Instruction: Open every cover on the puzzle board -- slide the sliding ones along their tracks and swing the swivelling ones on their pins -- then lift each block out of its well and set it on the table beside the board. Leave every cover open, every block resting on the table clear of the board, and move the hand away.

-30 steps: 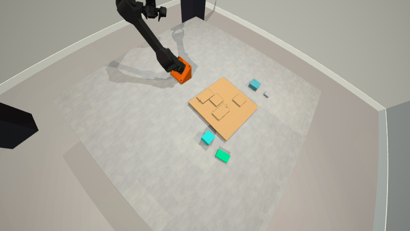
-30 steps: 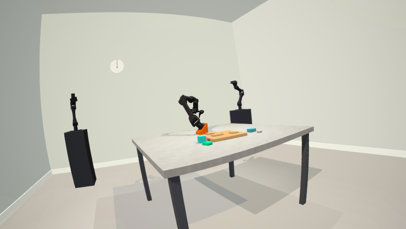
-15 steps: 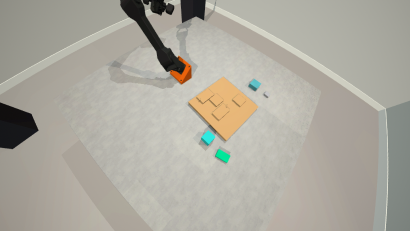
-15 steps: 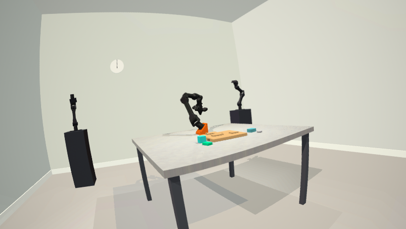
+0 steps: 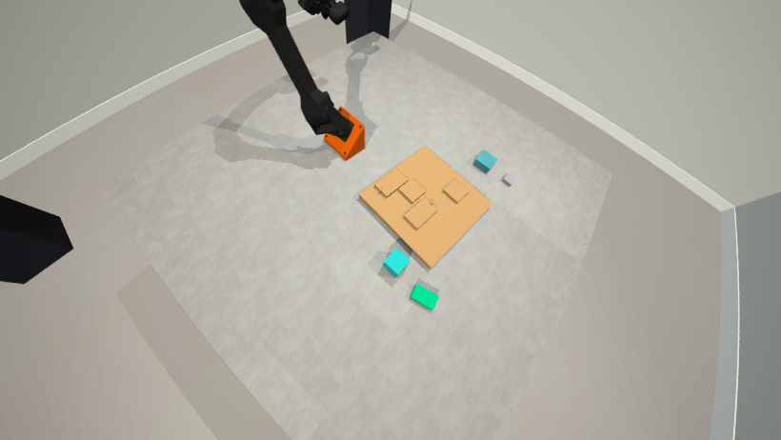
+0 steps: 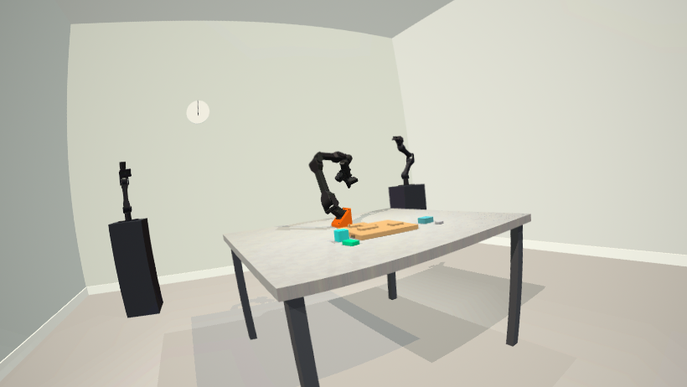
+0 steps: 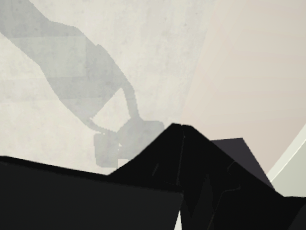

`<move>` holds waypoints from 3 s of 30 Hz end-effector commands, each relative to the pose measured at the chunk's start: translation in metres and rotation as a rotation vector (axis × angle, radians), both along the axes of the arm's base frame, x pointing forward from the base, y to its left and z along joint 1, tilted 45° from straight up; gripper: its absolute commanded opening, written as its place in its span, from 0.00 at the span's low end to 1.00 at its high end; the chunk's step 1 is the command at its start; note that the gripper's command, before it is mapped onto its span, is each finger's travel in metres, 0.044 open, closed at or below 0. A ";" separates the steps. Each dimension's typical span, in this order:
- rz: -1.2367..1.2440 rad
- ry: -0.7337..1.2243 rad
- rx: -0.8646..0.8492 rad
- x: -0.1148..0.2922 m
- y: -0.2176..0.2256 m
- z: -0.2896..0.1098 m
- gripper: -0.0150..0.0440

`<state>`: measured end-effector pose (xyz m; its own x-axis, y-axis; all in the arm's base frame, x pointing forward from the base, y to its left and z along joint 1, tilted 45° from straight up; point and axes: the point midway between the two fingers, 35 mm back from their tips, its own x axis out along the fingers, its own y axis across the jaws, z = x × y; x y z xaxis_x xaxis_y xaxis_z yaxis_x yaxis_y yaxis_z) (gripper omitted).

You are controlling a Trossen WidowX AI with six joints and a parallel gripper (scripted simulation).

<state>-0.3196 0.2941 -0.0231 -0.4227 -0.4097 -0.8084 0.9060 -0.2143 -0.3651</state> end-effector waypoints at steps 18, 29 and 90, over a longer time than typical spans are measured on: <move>-0.526 -0.286 -0.114 0.105 0.063 -0.016 0.25; -0.760 -0.357 -0.186 0.156 0.081 -0.019 0.25; -2.638 -1.188 -0.707 0.493 0.029 -0.041 0.25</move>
<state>0.1562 0.3333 -0.0645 -0.0663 -0.3231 -0.9440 -0.9708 -0.1977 0.1359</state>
